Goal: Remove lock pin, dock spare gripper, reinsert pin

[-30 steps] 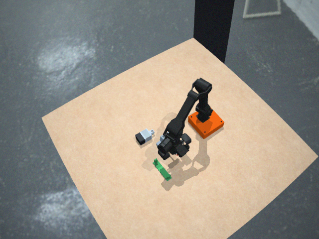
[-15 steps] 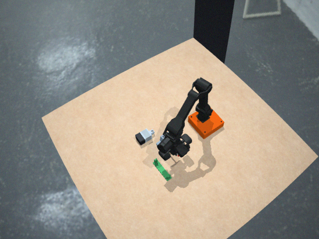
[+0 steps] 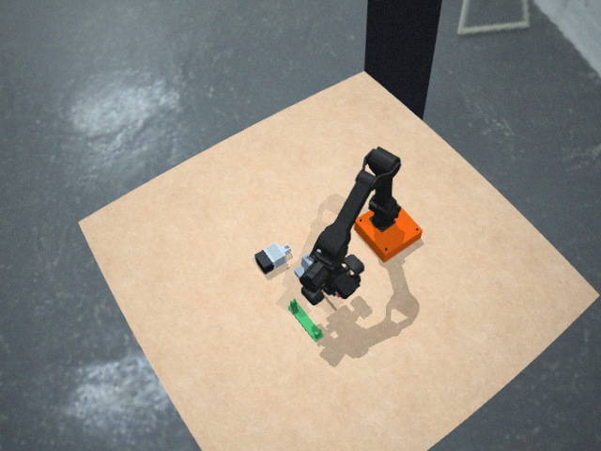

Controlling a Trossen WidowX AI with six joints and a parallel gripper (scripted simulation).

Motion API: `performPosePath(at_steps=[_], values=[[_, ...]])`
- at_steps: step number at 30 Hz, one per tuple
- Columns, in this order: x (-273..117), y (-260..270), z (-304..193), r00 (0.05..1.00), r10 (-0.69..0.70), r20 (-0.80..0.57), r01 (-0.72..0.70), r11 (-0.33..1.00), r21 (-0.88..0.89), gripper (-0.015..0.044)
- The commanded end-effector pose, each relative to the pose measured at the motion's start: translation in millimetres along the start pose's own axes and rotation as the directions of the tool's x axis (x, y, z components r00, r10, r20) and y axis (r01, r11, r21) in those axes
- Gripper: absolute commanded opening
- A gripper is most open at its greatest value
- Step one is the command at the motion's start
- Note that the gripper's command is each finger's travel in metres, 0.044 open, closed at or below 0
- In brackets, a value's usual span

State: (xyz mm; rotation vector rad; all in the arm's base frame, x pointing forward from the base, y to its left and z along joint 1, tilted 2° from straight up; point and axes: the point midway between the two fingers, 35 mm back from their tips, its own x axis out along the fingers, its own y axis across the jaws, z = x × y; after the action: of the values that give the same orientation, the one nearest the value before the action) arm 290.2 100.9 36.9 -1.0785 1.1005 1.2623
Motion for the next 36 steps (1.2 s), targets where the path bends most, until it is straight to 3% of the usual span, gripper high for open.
performPosePath(at_steps=[1, 36], values=[[0.4, -0.1, 3.6, 1.000, -0.001, 0.002, 0.001, 1.000, 0.004, 0.0000], [2.3, -0.4, 32.9, 1.000, 0.002, -0.003, -0.002, 1.000, 0.006, 0.0000]])
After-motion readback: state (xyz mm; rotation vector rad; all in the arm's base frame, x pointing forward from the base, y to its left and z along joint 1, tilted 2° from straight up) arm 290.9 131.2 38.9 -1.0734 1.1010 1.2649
